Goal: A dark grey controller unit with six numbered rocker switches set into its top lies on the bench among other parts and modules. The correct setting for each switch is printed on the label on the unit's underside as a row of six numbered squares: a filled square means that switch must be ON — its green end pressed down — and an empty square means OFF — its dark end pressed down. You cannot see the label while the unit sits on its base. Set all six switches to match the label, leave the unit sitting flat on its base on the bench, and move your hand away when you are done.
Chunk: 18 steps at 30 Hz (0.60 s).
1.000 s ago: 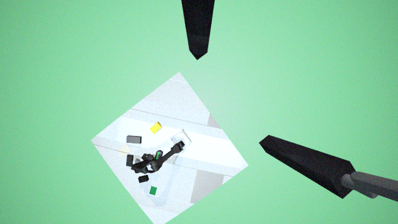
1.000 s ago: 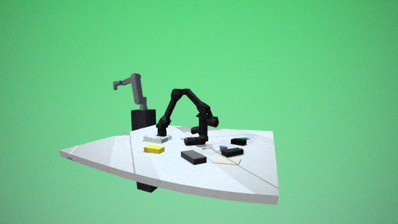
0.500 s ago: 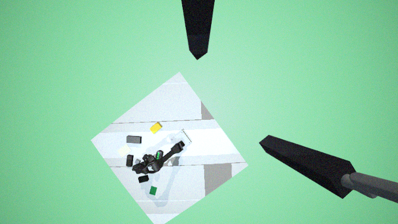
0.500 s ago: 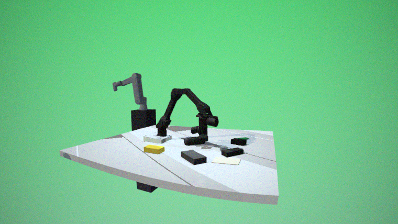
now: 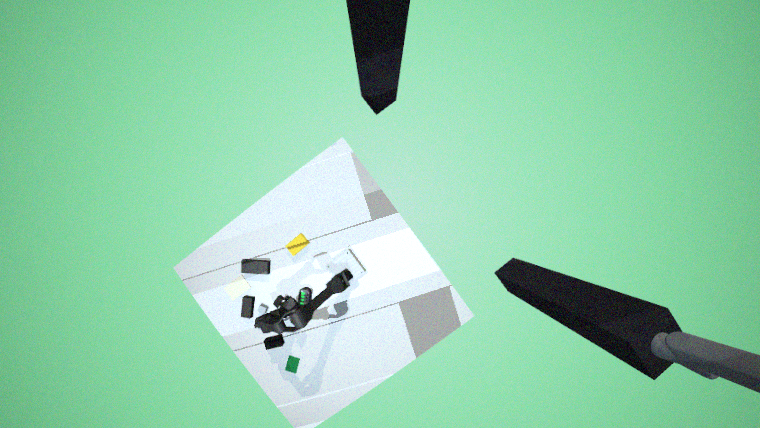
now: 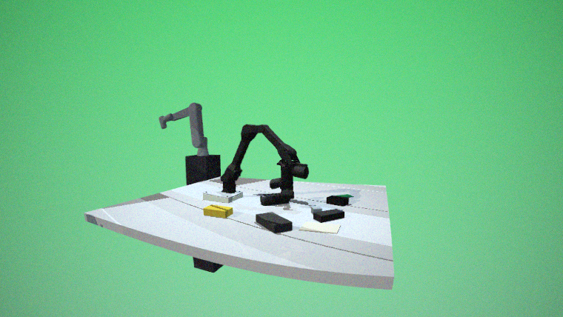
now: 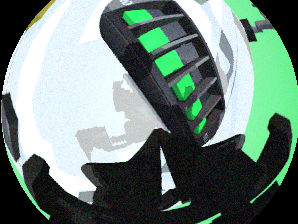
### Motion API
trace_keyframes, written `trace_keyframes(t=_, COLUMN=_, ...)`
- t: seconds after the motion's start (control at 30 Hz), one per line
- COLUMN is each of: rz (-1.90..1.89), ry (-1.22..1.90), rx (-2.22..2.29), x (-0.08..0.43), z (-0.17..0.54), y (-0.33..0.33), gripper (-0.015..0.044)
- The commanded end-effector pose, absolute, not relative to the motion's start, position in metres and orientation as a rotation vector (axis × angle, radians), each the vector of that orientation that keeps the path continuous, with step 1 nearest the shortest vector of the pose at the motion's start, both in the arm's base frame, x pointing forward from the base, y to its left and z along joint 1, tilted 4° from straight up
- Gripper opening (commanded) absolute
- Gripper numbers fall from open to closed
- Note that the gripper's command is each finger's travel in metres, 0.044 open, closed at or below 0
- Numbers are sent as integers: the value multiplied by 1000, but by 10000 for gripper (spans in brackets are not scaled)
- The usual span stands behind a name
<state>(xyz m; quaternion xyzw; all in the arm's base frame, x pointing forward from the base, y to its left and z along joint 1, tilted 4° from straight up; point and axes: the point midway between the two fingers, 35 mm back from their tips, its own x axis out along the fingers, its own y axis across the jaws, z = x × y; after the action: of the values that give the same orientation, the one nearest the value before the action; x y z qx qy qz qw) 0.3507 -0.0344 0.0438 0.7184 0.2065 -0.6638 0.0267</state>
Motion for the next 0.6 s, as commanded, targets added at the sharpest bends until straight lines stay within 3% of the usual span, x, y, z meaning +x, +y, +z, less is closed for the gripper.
trace_keyframes(t=0.0, rz=-2074, ry=655, rx=2204, x=344, z=39, y=-27, gripper=0)
trace_keyframes(t=0.2, rz=-2075, ry=655, rx=2204, x=342, z=39, y=-24, gripper=0)
trace_keyframes(t=0.57, rz=-2070, ry=646, rx=2203, x=361, z=96, y=-99, gripper=0)
